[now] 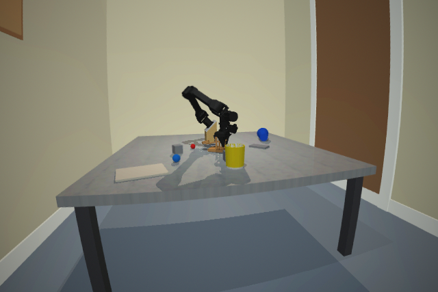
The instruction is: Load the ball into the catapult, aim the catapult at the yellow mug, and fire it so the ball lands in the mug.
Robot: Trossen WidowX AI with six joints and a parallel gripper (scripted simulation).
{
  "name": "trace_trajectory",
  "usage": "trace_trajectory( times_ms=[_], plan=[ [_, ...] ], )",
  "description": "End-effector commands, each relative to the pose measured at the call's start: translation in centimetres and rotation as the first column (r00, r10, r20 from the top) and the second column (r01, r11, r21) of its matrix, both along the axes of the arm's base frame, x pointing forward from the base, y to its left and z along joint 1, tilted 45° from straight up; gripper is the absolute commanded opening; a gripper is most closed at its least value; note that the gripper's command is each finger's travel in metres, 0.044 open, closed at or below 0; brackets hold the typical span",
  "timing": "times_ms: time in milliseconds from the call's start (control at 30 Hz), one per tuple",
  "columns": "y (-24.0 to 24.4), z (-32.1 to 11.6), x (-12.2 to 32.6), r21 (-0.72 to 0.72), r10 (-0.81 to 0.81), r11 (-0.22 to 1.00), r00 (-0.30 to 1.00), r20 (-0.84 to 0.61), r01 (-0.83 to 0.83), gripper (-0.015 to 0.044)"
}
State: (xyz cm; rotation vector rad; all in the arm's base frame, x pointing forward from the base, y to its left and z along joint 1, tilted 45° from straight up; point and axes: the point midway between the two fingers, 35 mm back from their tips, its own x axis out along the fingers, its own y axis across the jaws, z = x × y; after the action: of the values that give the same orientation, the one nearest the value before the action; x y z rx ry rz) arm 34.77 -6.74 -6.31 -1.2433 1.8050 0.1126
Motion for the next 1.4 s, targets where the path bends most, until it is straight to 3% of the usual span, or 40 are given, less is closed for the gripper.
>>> trace_trajectory(
  times_ms=[0, 167, 333, 533, 867, 1367],
  plan=[
    [0.0, 0.1, 0.1, -0.003, 0.001, 1.0, 1.0, 0.003, -0.001, 0.0145],
    [0.0, 0.1, 0.1, -0.003, 0.001, 1.0, 1.0, 0.003, -0.001, 0.0111],
    [3.4, 3.3, 0.4, 0.003, 0.001, 1.0, 1.0, -0.001, -0.001, 0.0],
    [3.6, 3.5, 0.4, 0.002, -0.015, 1.0, 1.0, 0.014, 0.015, 0.0],
    [3.5, 3.4, 0.4, 0.005, -0.244, 0.968, 0.939, 0.243, 0.25, 0.0],
    [2.7, 4.0, 1.1, 0.112, -0.522, 0.82, 0.653, 0.548, 0.561, 0.0]
  ],
)
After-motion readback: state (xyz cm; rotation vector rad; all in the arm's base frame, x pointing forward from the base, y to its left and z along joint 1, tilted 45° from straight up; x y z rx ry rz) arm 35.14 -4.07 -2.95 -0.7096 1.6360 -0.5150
